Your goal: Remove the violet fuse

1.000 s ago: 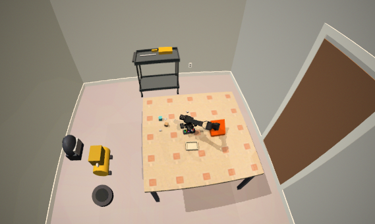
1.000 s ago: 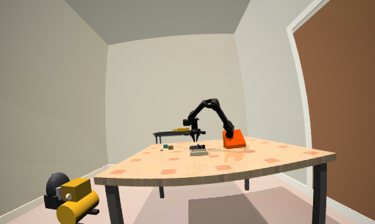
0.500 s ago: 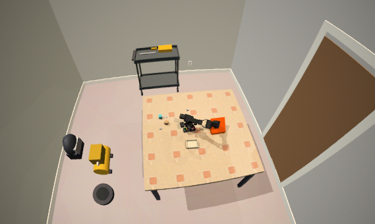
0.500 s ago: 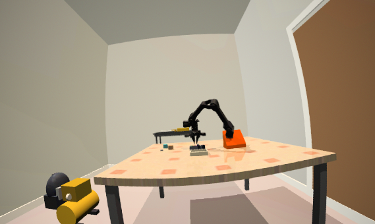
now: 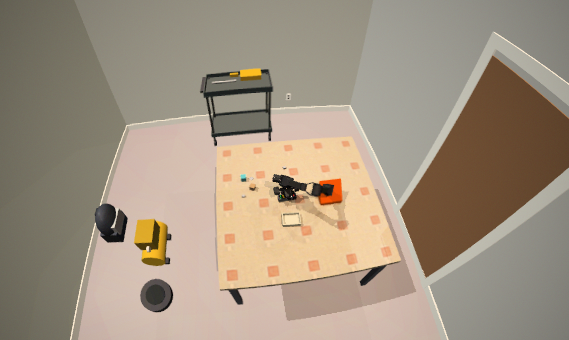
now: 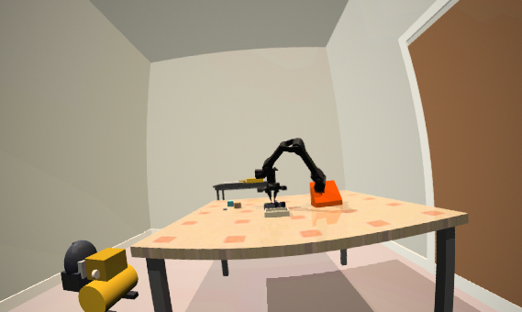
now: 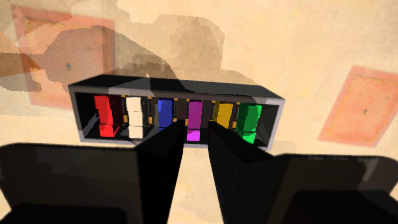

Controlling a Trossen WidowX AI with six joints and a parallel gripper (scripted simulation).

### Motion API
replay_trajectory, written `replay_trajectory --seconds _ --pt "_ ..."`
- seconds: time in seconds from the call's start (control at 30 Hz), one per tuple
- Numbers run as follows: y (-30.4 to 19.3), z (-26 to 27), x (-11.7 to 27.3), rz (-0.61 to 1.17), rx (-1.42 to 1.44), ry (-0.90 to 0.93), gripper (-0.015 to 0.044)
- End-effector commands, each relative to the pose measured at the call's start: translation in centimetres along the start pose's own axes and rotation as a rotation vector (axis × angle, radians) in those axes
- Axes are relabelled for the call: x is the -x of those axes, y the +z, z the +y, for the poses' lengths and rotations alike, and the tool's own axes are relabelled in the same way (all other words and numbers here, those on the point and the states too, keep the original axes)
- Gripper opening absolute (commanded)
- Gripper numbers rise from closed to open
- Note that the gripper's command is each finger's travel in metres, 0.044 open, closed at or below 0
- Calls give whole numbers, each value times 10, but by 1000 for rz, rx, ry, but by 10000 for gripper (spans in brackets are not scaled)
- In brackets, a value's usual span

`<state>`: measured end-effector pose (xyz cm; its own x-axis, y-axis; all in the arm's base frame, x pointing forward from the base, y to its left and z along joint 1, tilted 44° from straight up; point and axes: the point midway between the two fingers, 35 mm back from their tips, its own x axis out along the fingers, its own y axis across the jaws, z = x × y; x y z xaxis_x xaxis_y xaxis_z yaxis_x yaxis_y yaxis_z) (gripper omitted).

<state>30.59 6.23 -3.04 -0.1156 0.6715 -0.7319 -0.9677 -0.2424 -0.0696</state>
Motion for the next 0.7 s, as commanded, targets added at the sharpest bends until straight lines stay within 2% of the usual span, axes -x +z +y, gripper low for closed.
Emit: replay_trajectory --seconds 0.0,0.67 --pt "0 1 -2 -4 -6 1 74" --pt "1 1 -11 -5 -6 1 74"
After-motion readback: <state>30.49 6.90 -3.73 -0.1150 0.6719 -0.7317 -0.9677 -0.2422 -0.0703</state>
